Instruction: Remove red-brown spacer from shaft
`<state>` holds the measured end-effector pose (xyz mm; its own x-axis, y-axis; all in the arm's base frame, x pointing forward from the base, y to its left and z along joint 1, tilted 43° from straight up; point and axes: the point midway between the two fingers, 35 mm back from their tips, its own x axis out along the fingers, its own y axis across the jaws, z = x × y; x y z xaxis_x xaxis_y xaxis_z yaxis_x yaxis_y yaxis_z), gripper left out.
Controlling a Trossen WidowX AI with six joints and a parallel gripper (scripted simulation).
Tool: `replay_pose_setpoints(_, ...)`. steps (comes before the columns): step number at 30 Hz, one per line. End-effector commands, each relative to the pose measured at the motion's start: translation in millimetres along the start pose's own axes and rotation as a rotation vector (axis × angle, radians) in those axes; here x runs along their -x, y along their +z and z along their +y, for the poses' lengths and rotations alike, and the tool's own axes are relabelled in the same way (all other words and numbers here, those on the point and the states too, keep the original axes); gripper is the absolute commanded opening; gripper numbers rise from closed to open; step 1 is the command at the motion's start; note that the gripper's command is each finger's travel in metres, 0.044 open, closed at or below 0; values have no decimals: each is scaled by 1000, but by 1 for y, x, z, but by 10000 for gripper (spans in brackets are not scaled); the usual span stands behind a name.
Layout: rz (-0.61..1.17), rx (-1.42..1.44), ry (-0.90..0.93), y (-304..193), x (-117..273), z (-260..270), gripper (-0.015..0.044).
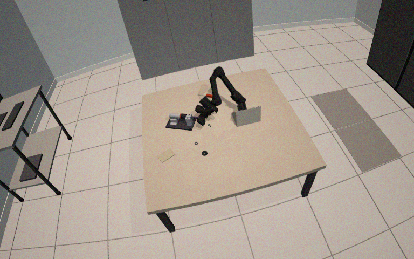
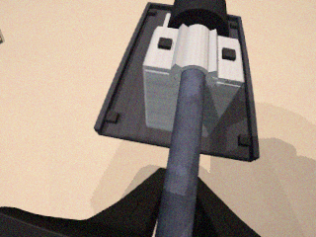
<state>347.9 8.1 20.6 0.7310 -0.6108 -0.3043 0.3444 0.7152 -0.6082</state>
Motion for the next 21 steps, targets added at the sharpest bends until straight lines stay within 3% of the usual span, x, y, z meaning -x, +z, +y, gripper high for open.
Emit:
replay_pose_setpoints(1,0,-6,-4,-1,1,-1,0)
replay_pose_setpoints(21,1,-6,-4,-2,2,-1,0)
